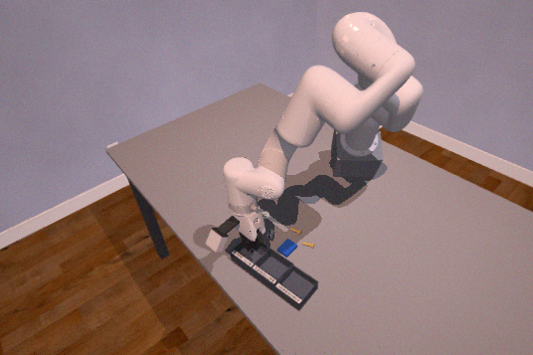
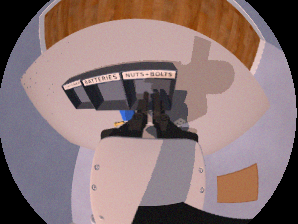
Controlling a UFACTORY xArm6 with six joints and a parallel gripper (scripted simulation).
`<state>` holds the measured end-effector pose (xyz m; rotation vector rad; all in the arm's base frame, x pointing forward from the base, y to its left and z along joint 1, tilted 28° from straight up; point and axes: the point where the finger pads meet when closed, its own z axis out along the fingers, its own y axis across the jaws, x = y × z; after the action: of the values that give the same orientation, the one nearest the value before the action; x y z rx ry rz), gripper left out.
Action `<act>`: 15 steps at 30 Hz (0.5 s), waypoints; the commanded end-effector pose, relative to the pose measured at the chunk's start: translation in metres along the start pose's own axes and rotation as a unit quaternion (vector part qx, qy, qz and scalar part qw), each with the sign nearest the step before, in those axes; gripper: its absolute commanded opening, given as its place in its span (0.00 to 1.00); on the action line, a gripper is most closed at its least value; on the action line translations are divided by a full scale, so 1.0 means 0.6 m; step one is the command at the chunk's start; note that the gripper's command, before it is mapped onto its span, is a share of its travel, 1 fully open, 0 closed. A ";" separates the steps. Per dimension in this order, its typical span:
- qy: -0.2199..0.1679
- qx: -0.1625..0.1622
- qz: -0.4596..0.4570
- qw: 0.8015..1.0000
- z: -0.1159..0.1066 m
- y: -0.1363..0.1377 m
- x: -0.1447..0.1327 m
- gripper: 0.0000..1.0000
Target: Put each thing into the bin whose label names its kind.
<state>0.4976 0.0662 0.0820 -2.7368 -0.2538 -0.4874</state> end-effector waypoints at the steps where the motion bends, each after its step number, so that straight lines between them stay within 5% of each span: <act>1: 0.002 0.000 0.000 1.000 0.011 0.000 0.003 0.07; 15: 0.002 0.000 0.000 1.000 0.058 0.000 0.003 0.07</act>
<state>0.5072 0.0784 0.0528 -2.7369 -0.2539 -0.4856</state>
